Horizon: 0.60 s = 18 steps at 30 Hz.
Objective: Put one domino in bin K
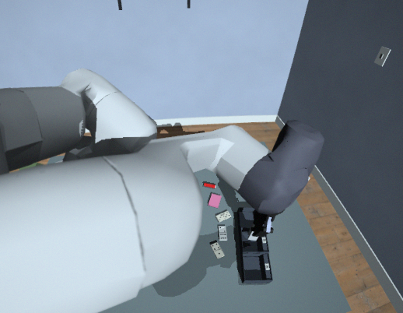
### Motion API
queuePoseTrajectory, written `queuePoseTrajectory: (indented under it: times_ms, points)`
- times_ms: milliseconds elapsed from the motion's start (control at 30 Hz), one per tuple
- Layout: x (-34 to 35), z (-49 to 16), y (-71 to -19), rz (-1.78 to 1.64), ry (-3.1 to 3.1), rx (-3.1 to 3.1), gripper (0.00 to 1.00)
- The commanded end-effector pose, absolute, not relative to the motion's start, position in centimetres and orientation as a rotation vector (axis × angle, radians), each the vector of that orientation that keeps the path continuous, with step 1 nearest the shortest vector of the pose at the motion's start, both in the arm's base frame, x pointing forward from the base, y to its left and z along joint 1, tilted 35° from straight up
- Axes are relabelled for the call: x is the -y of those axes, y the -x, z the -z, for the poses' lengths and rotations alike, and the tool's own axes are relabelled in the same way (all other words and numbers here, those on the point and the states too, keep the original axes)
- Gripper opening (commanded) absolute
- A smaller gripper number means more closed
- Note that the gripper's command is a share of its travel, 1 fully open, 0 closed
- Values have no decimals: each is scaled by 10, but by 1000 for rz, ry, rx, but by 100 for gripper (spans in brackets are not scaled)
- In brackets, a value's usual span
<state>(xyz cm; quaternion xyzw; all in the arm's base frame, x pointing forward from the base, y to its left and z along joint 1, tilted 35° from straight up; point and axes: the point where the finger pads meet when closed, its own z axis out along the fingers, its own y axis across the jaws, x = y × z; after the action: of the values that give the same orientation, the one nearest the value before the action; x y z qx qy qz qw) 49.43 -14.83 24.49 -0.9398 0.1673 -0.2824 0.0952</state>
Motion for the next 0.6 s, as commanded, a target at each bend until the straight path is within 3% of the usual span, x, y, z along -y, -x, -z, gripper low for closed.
queuePoseTrajectory:
  times_ms: [0,567]
  points:
    - [149,-243,-501,855,2777,-514,5]
    - [148,-228,-512,855,2777,-514,5]
